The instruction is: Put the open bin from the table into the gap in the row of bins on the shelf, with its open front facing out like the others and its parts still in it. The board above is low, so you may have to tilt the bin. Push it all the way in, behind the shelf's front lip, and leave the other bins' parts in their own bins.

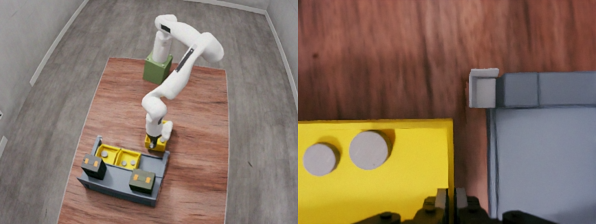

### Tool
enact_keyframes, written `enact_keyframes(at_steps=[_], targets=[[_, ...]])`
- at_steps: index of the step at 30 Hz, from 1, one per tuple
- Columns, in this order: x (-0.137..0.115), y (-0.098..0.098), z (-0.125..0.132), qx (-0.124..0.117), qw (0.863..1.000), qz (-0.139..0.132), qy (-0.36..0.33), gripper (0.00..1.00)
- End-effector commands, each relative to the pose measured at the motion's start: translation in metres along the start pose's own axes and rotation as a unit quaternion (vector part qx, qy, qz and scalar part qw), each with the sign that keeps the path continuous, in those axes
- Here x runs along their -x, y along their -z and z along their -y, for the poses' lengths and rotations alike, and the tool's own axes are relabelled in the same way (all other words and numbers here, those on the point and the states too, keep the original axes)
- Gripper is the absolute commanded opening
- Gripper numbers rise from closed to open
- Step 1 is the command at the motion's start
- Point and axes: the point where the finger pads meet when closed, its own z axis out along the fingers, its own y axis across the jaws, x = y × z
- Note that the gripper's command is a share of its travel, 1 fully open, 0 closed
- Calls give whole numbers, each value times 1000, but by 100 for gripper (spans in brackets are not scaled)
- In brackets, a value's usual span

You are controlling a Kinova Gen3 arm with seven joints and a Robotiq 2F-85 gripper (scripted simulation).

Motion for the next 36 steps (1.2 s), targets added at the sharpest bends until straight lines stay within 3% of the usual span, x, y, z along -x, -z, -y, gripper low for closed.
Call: enact_keyframes(at_steps=[1, 36], targets=[[0, 1, -1, 1, 1000, 0, 0, 10], [0, 1, -21, 1, 1000, 0, 0, 10]])
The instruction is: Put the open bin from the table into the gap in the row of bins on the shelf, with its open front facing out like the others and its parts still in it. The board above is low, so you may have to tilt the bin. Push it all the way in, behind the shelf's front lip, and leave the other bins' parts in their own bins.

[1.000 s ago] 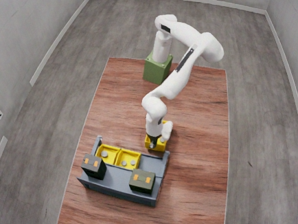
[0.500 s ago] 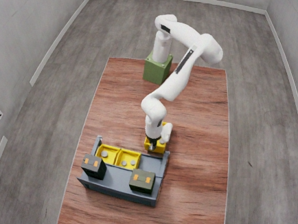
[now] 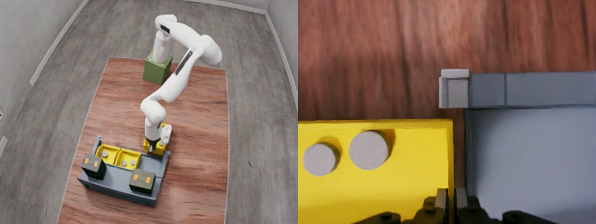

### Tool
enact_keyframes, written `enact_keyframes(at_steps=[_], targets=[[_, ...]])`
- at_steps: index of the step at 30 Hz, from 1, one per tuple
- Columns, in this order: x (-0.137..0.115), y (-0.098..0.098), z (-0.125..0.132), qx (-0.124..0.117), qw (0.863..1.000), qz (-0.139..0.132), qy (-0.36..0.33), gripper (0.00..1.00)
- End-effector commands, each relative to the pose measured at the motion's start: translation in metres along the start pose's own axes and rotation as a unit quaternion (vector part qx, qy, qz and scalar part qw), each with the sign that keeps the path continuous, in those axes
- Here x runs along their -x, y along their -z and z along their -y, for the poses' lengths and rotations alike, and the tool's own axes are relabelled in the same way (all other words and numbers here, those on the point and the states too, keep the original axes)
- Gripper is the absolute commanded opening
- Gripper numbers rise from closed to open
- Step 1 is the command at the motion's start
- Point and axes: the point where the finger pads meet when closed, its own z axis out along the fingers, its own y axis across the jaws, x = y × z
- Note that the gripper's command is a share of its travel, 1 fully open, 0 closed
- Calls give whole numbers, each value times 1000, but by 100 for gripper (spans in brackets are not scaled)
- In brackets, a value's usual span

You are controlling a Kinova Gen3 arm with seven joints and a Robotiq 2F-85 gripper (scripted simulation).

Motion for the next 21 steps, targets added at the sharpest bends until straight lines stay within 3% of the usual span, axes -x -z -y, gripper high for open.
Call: enact_keyframes(at_steps=[1, 21], targets=[[0, 1, -1, 1, 1000, 0, 0, 10], [0, 1, -11, 1, 1000, 0, 0, 10]])
